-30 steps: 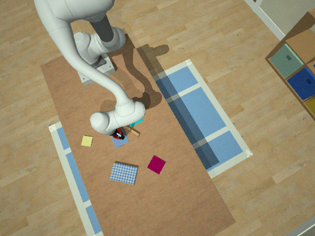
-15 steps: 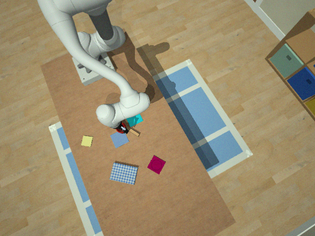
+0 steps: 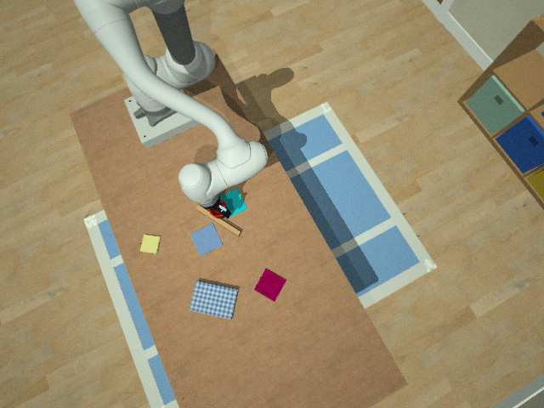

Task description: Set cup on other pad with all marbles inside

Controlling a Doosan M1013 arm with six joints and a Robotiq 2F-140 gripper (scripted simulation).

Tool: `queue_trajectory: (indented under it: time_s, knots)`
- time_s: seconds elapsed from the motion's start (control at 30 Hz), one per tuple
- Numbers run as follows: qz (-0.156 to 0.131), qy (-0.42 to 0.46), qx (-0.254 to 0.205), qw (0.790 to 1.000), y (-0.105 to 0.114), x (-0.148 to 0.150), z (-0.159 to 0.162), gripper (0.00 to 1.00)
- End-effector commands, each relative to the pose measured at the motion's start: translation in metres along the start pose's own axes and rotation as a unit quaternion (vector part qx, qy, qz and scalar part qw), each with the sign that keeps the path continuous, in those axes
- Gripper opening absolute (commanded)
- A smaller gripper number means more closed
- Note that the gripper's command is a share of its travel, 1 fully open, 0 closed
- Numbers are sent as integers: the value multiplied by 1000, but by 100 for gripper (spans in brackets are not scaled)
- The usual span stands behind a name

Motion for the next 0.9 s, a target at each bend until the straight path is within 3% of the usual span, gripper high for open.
queue_trajectory:
  time_s: [0.0, 0.47, 0.87]
  knots:
    - [3, -2, -1, 1000, 1, 1, -18, 49]
    - [3, -2, -1, 1000, 1, 2, -54, 49]
    - [3, -2, -1, 1000, 1, 2, -63, 49]
Point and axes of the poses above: the point where the finger pads meet when closed, its own y axis back along the fingers, its own x axis across the jaws, z = x × y, the point moved 5 cm from there along y, back along the fingers, and after that the axes turned 1 degree about y, right-handed, at the moved point
